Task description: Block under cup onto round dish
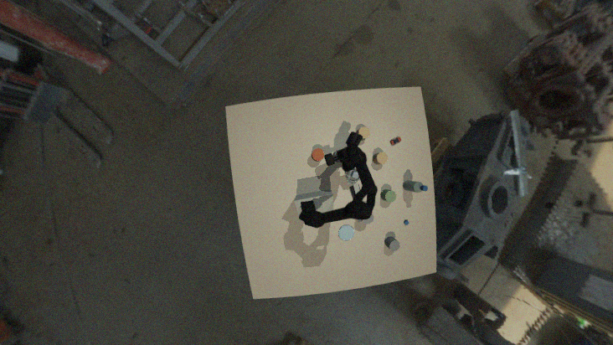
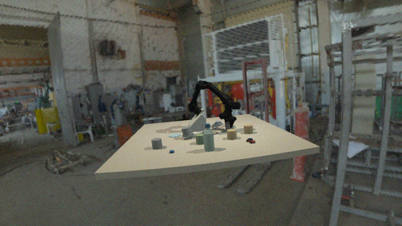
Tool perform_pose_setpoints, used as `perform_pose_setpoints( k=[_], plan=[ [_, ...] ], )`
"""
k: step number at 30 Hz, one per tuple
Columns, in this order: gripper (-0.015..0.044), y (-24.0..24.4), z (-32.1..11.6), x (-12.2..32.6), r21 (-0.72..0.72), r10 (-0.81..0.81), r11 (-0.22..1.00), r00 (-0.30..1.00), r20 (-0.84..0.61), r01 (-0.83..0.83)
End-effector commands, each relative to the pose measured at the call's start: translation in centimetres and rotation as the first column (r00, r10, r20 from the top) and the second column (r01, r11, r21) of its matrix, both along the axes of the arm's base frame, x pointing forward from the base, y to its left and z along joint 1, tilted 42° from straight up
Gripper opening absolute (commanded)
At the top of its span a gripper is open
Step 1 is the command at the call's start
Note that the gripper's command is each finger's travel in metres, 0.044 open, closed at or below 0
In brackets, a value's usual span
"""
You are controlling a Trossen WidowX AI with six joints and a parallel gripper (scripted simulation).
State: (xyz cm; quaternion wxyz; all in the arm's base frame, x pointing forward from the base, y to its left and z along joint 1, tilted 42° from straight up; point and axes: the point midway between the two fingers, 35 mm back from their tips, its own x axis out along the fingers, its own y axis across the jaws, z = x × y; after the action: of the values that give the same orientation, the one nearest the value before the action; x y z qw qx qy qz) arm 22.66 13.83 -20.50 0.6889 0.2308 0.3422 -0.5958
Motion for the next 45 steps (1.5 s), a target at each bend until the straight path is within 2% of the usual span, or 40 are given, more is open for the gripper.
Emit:
perform_pose_setpoints(
  k=[1,7,14,21,30,37,45],
  plan=[
    [0.0440,2.8,2.6,0.0,0.016,0.009,1.000,1.000,0.012,-0.009],
    [0.0440,3.5,3.6,-0.2,0.015,0.011,1.000,1.000,0.011,-0.011],
    [0.0260,5.9,5.1,-0.2,0.078,0.142,0.987,0.989,-0.039,-0.139],
    [0.0260,5.4,6.1,0.6,0.078,0.308,0.951,0.935,-0.175,-0.298],
    [0.0260,4.6,7.4,1.6,0.119,0.503,0.861,0.791,-0.349,-0.495],
    [0.0260,4.0,8.4,2.3,0.179,0.617,0.769,0.642,-0.455,-0.613],
    [0.0260,3.2,9.7,3.1,0.265,0.712,0.633,0.411,-0.569,-0.727]
  ],
)
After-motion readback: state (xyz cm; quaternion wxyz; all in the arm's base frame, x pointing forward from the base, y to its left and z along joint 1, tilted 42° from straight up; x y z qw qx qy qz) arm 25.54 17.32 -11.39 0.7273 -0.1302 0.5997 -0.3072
